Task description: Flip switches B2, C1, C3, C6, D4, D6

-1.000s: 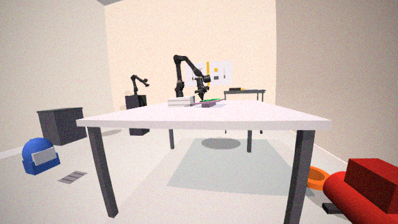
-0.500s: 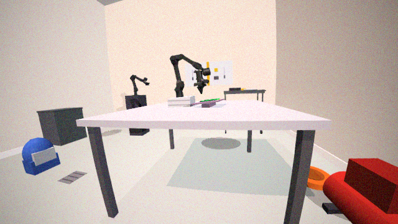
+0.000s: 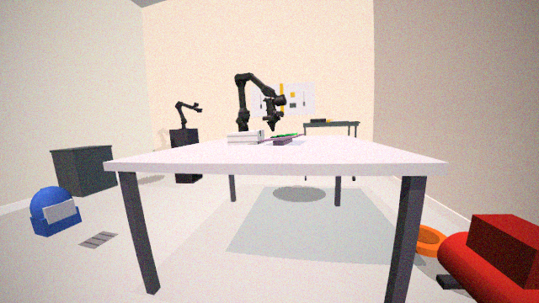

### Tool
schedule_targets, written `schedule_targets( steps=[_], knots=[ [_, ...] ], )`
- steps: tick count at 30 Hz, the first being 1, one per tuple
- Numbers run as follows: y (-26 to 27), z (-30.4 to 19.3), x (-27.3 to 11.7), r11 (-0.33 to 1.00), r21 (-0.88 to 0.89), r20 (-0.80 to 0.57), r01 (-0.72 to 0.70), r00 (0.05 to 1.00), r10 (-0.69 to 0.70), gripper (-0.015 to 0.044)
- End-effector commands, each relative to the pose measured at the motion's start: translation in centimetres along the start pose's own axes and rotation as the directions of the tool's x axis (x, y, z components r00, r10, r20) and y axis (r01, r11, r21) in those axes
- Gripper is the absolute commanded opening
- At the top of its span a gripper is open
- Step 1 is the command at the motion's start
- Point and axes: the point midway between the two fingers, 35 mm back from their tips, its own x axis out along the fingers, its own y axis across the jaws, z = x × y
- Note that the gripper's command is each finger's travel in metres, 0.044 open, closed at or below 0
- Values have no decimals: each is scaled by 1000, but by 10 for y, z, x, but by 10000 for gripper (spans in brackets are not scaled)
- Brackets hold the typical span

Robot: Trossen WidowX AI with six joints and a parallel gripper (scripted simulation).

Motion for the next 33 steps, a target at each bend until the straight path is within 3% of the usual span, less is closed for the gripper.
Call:
schedule_targets(
  steps=[1,16,33],
  knots=[
    [-1,1,4,1000,-4,4,2,1000,-2,0],
    [-1,2,27,1000,-4,4,2,1000,-2,0],
    [-1,2,27,1000,-4,4,2,1000,-2,0]
  ],
)
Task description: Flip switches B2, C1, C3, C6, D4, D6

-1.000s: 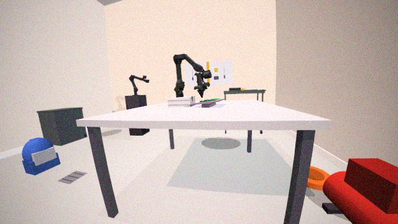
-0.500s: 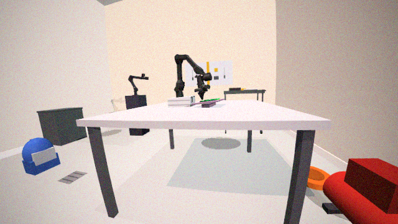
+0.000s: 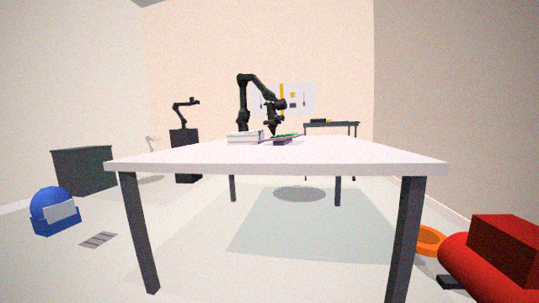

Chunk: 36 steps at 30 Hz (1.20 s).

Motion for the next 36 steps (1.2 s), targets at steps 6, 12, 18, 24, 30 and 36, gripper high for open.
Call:
schedule_targets(
  steps=[6,12,18,24,30,36],
  knots=[
    [0,0,1,1000,-4,1,1,1000,-1,0],
    [0,0,2,1000,-4,1,1,1000,-1,0],
    [0,0,2,1000,-4,1,1,1000,-1,0],
    [0,0,3,1000,-4,1,1,1000,-1,0],
    [0,0,4,1000,-4,1,1,1000,-1,0],
    [0,0,5,1000,-4,1,1,1000,-1,0]
  ],
)
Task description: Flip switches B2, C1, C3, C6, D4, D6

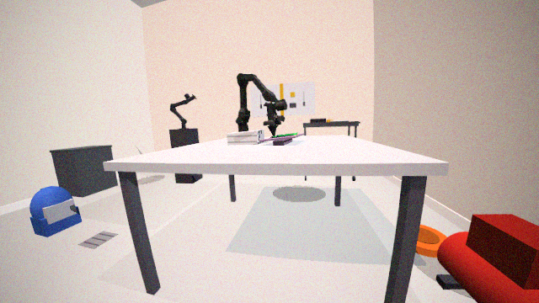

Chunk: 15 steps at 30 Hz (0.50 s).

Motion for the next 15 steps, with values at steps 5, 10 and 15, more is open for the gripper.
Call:
schedule_targets(
  steps=[5,10,15],
  knots=[
    [0,0,2,1000,-4,-1,1,1000,-1,0],
    [0,0,2,1000,-4,-1,1,1000,-1,0],
    [0,1,-39,1000,-2,15,1,1000,-1,0]
  ],
)
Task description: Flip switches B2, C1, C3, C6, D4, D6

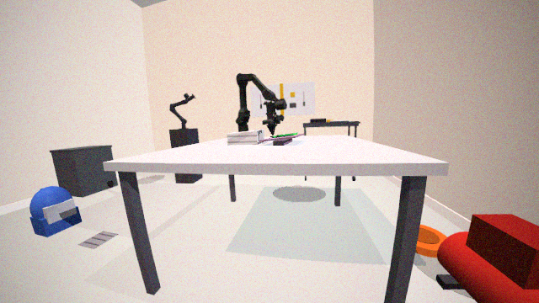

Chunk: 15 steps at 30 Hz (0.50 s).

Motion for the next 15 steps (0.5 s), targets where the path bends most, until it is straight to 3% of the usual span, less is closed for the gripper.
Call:
schedule_targets(
  steps=[1,8,15],
  knots=[
    [-1,4,-44,1000,-2,44,4,999,-4,0],
    [6,8,-56,1000,-3,49,3,999,-3,0],
    [73,52,-65,1000,-2,53,-4,999,4,0]
  ],
)
